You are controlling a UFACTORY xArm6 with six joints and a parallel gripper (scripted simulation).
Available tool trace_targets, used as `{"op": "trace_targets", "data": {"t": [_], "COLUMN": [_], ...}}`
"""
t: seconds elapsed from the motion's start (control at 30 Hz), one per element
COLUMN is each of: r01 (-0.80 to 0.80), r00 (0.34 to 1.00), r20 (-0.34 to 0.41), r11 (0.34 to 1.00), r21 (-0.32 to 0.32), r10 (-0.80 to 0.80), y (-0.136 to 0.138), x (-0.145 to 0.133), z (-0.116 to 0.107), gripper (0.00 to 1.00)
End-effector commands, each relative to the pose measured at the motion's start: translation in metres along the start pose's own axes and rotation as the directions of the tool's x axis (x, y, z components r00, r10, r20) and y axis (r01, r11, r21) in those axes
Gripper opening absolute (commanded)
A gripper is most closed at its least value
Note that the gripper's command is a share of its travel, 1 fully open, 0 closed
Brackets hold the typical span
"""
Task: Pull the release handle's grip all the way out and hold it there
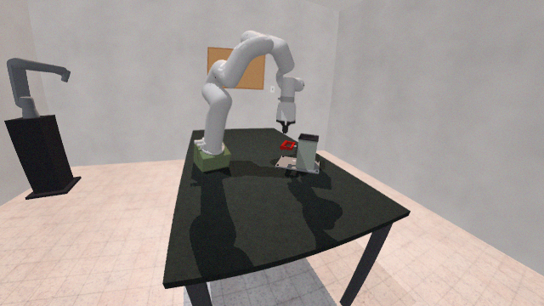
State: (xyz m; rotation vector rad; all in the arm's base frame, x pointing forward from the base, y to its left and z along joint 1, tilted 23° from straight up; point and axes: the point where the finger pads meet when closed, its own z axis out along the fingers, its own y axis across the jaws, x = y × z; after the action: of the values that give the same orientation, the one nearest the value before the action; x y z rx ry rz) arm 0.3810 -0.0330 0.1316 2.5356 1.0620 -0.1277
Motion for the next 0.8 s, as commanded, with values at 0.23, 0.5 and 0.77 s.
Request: {"op": "trace_targets", "data": {"t": [0.23, 0.5, 0.77], "r01": [-0.001, -0.001, -0.001], "r00": [1.0, 1.0, 1.0], "r20": [-0.002, -0.002, -0.002], "r11": [1.0, 1.0, 1.0], "r21": [-0.002, -0.002, -0.002], "r10": [0.001, 0.001, 0.001], "y": [0.0006, 0.0006, 0.0006], "x": [0.0006, 0.0006, 0.0006], "z": [-0.001, -0.001, -0.001], "gripper": [0.0, 0.52, 0.52]}}
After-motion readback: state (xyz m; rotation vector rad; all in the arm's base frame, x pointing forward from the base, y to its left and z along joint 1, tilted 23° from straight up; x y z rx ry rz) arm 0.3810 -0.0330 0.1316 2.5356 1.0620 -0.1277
